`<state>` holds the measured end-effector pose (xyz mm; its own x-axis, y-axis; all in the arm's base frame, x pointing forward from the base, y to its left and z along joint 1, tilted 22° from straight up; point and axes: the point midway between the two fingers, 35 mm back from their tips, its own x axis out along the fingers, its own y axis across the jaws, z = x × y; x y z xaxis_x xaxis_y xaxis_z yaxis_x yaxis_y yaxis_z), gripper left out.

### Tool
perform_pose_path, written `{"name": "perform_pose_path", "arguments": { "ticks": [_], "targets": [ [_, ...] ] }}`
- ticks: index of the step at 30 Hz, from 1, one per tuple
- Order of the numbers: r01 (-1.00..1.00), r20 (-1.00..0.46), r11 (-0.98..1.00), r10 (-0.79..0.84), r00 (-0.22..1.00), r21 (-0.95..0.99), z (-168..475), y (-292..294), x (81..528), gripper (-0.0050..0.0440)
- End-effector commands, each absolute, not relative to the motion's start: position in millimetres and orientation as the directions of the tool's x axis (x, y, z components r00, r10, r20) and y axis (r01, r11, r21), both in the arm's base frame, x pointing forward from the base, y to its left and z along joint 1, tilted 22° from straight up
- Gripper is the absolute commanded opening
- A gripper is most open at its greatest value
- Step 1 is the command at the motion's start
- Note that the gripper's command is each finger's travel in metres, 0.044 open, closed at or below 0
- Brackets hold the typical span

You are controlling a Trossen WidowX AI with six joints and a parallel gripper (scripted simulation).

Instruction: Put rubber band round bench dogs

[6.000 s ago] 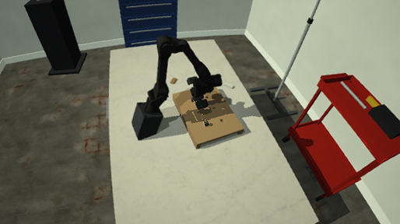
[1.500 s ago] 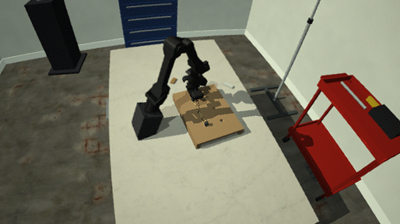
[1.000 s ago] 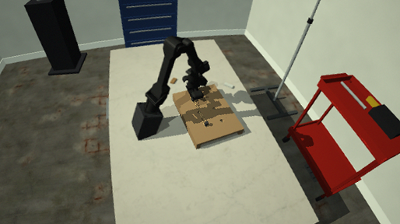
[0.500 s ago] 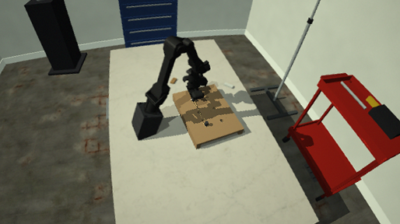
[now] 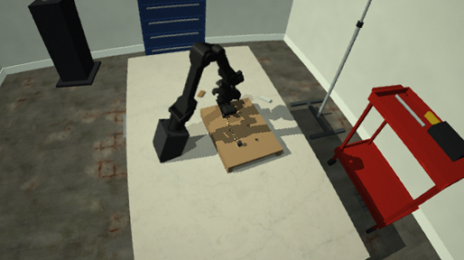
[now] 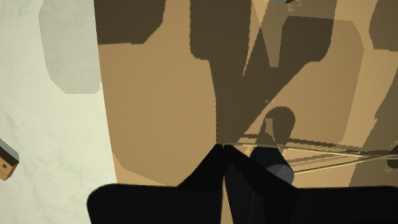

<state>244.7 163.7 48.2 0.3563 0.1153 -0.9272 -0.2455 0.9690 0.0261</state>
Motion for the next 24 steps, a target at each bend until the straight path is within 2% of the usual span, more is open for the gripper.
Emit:
{"name": "perform_pose_path", "arguments": {
  "ticks": [1, 18, 19, 21, 24],
  "targets": [
    [-0.249, -0.921, 0.968, 0.129, 0.369, 0.036, 50.8, 166.0, 246.8, -0.005],
    [-0.244, -0.918, 0.969, 0.128, 0.375, 0.036, 51.6, 165.5, 248.5, -0.005],
    [-0.245, -0.919, 0.969, 0.128, 0.373, 0.036, 51.2, 166.1, 248.4, 0.0024],
    [-0.247, -0.92, 0.968, 0.13, 0.37, 0.038, 50.2, 169.1, 248.4, 0.0072],
    [-0.253, -0.92, 0.967, 0.136, 0.367, 0.042, 49.4, 173.9, 247.8, 0.008]
  ]
}}
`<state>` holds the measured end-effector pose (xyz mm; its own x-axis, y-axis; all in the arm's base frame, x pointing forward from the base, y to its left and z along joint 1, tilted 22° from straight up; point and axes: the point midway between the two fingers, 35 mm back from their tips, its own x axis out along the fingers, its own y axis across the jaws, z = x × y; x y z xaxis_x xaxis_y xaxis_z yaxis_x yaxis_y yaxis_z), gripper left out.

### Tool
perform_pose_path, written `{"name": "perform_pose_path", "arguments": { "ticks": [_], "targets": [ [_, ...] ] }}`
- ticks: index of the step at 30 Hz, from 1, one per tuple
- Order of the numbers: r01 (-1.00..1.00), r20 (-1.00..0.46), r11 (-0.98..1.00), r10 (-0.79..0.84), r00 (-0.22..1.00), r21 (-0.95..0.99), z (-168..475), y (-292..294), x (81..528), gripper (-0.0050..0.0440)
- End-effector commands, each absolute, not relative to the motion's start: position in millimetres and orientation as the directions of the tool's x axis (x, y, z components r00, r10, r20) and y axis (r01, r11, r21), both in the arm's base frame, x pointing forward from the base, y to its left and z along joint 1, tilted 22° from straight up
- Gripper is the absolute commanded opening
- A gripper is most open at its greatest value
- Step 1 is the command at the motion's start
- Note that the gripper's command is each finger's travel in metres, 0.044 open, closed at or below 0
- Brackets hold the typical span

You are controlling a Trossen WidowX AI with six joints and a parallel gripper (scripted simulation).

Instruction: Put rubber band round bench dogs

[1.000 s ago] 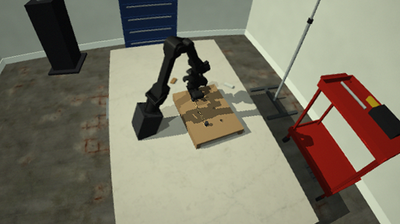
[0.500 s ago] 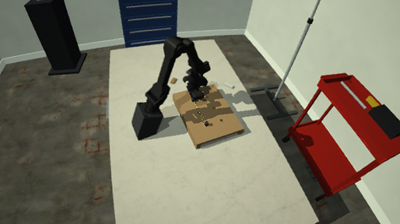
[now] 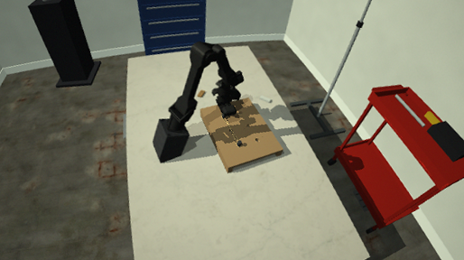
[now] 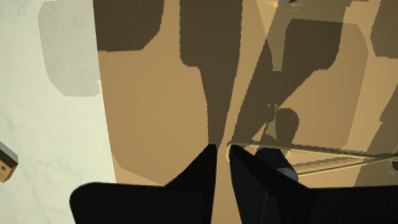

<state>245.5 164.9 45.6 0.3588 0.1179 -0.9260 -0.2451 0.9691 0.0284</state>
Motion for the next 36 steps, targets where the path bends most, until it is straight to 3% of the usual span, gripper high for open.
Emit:
{"name": "perform_pose_path", "arguments": {
  "ticks": [1, 36],
  "targets": [
    [-0.254, -0.92, 0.966, 0.138, 0.366, 0.044, 49.4, 175.4, 248.1, 0.008],
    [-0.25, -0.918, 0.967, 0.134, 0.373, 0.039, 51.8, 172.1, 247.9, 0.008]
  ]
}}
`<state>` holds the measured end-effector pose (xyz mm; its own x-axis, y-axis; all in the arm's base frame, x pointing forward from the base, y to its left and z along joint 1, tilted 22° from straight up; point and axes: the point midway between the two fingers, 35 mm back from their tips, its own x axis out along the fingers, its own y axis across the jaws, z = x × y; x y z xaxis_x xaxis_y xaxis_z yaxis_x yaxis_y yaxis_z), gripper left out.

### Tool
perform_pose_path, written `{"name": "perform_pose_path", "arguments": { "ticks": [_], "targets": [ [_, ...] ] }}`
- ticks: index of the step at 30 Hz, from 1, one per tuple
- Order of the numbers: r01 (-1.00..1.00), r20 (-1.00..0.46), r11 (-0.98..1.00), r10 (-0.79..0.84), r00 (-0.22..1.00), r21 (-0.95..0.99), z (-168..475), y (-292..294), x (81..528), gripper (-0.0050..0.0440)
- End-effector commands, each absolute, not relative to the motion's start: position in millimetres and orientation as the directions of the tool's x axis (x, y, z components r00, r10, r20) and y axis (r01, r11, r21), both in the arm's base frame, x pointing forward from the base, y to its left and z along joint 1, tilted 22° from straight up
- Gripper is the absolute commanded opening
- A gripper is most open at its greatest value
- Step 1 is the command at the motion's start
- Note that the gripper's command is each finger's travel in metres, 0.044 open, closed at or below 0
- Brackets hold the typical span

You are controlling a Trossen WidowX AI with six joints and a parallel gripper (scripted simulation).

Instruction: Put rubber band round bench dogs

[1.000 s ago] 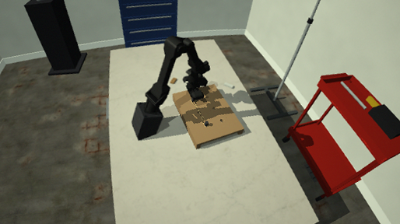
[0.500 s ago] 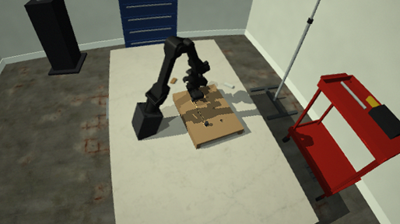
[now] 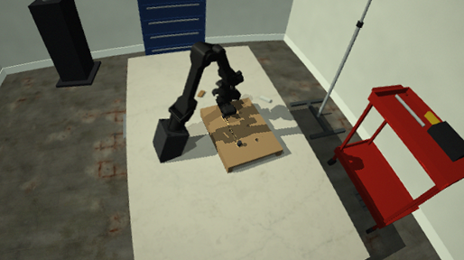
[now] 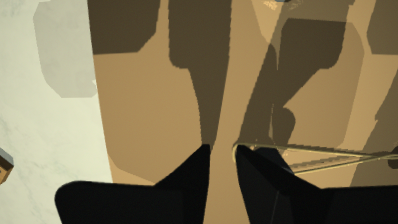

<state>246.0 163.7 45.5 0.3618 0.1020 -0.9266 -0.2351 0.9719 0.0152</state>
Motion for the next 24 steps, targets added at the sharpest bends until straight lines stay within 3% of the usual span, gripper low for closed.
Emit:
{"name": "perform_pose_path", "arguments": {
  "ticks": [1, 24],
  "targets": [
    [-0.25, -0.918, 0.967, 0.134, 0.373, 0.039, 51.8, 172.1, 247.9, 0.008],
    [-0.255, -0.912, 0.965, 0.152, 0.38, 0.055, 104.3, 169.2, 229.2, 0.008]
  ]
}}
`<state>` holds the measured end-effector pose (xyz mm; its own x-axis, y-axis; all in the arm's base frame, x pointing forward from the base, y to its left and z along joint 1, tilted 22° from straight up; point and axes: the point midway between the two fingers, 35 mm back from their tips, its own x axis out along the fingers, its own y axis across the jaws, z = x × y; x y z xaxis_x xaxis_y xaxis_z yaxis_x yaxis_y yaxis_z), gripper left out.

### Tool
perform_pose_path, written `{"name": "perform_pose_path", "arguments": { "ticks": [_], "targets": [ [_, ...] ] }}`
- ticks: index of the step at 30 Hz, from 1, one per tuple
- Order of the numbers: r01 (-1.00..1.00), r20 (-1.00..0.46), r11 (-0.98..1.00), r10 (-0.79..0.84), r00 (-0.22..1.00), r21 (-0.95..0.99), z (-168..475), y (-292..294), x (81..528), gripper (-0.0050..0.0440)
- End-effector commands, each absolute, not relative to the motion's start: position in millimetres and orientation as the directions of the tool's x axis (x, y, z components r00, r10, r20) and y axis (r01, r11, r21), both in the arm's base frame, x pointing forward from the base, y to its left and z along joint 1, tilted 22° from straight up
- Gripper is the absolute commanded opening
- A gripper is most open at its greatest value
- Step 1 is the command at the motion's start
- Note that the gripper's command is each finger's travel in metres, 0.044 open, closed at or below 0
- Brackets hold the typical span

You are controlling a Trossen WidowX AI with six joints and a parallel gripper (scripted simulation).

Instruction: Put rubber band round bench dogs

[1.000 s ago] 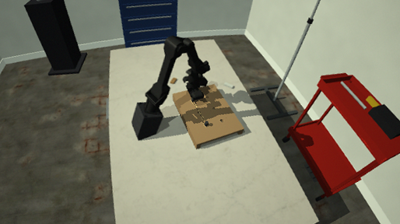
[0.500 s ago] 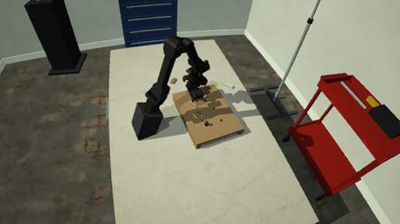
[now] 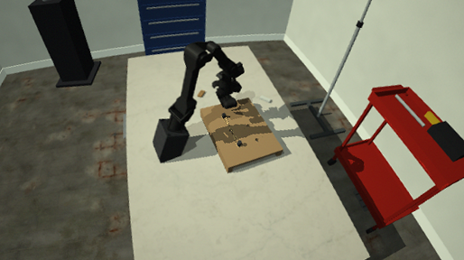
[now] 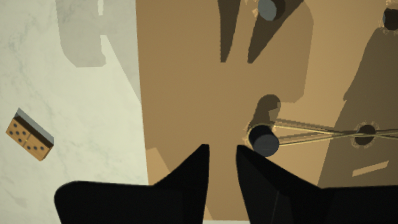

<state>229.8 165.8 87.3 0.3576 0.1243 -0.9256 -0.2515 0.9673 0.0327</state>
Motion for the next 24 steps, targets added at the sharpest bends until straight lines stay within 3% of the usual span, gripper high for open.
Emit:
{"name": "perform_pose_path", "arguments": {
  "ticks": [1, 21, 24],
  "targets": [
    [-0.255, -0.912, 0.965, 0.152, 0.38, 0.055, 104.3, 169.2, 229.3, 0.008],
    [-0.256, -0.919, 0.966, 0.139, 0.368, 0.044, 182.4, 164.3, 249.1, 0.008],
    [-0.256, -0.919, 0.966, 0.139, 0.368, 0.043, 182.4, 164.3, 249.1, 0.0152]
  ]
}}
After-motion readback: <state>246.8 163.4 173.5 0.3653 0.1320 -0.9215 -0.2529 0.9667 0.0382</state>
